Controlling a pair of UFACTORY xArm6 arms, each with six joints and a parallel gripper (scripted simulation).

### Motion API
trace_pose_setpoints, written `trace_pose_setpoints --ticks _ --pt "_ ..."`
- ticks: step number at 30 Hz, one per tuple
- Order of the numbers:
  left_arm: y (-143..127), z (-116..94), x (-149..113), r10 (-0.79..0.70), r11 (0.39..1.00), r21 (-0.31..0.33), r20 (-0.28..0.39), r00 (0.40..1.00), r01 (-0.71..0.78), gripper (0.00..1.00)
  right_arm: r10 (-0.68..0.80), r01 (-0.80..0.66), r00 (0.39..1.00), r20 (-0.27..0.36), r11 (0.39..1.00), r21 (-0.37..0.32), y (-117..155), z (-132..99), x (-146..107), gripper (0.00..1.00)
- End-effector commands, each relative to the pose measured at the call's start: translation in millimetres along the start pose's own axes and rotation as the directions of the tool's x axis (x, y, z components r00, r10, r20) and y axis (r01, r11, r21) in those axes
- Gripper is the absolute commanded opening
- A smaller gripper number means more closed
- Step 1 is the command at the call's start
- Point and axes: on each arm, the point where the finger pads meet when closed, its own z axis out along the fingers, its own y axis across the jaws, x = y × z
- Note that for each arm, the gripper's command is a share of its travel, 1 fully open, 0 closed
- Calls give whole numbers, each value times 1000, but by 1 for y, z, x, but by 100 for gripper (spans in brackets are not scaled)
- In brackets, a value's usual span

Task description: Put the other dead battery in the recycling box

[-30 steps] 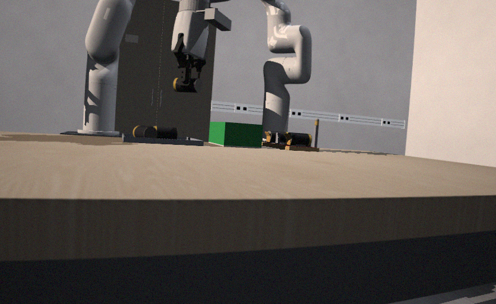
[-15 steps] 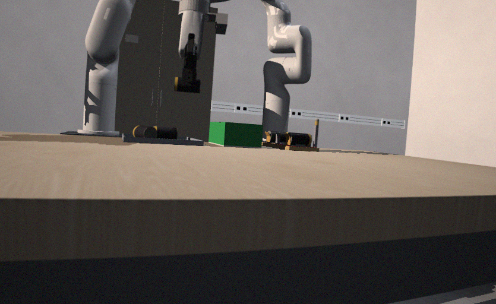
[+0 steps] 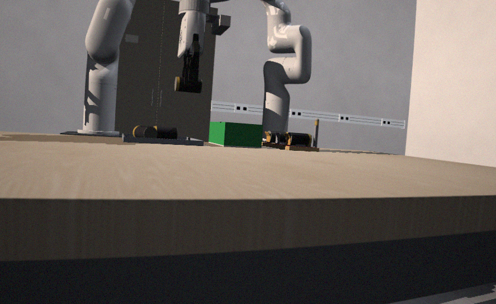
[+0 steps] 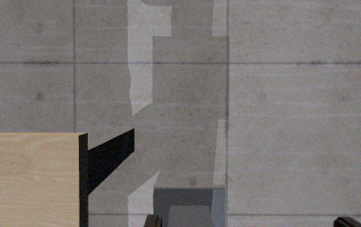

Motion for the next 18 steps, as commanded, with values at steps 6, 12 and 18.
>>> trace_pose_setpoints --ticks 6,12,18 --pt "2 -6 -4 -15 1000 -8 15 1000 15 28 -9 9 1000 -18 1000 -4 0 -6 3 100" --pt "1 -6 -4 -15 1000 -8 15 1000 15 28 -9 9 1000 -18 1000 -4 0 -6 3 100" --pt "-1 -6 11 -15 1000 -9 15 1000 15 28 -9 9 1000 -18 1000 -4 0 -6 3 100"
